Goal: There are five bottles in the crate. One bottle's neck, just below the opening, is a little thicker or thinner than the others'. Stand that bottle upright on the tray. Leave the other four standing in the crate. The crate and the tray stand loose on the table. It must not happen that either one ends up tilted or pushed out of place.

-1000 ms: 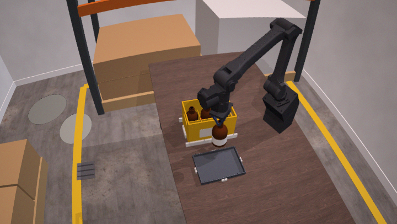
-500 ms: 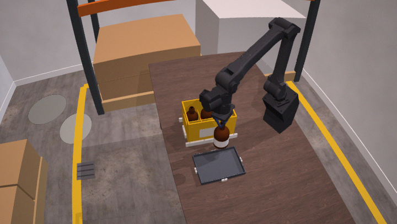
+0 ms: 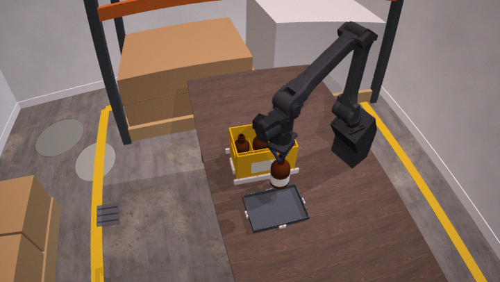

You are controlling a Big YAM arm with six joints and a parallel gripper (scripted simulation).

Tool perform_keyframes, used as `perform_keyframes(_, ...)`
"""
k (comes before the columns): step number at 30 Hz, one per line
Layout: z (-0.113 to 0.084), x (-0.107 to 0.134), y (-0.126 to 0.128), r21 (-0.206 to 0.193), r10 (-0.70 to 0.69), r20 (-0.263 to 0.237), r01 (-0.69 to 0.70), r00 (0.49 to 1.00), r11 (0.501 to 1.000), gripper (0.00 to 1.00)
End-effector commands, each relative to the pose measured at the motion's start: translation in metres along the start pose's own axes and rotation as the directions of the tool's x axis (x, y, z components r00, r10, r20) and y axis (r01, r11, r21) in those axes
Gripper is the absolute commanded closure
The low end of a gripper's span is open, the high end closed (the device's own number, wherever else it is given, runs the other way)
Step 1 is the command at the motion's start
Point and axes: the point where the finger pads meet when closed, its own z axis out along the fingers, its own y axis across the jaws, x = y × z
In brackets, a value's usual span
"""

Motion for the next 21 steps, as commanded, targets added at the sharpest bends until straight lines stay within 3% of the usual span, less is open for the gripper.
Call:
perform_keyframes(1,-0.0331,-0.0055,0.0251,-0.095,0.003,0.032,0.0,0.999,0.996,1.0)
perform_keyframes(21,-0.0342,-0.0048,0.0266,-0.097,0.002,0.033,0.001,0.999,0.995,1.0)
